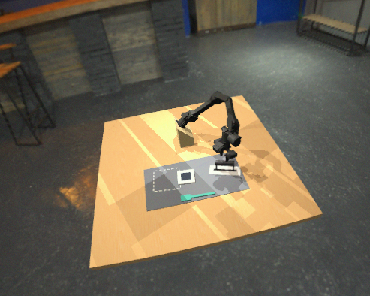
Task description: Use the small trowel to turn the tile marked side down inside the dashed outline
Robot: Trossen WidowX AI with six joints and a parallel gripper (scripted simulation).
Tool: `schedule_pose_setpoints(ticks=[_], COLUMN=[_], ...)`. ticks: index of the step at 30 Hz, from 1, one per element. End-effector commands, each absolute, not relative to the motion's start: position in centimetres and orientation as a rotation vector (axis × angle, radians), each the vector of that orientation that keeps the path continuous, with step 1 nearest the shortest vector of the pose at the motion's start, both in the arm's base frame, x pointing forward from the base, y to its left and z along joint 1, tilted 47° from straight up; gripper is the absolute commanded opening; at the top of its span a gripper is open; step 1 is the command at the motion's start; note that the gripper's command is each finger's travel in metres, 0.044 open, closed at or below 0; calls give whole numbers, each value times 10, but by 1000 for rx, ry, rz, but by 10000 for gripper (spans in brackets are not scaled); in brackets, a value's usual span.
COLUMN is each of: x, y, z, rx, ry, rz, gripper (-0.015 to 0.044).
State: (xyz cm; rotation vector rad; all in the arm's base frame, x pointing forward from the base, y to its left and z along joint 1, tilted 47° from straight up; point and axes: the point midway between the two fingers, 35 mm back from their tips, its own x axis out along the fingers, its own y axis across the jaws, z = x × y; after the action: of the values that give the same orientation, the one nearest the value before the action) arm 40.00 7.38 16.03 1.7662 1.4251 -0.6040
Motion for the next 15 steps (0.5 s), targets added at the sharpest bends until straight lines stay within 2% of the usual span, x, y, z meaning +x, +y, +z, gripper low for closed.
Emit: schedule_pose_setpoints(ticks=[1, 15], x=[399, 395], y=[76, 84], z=[158, 155], rx=[1647, 1258], ry=[1392, 1266], rz=[-509, -229], gripper=[300, 300])
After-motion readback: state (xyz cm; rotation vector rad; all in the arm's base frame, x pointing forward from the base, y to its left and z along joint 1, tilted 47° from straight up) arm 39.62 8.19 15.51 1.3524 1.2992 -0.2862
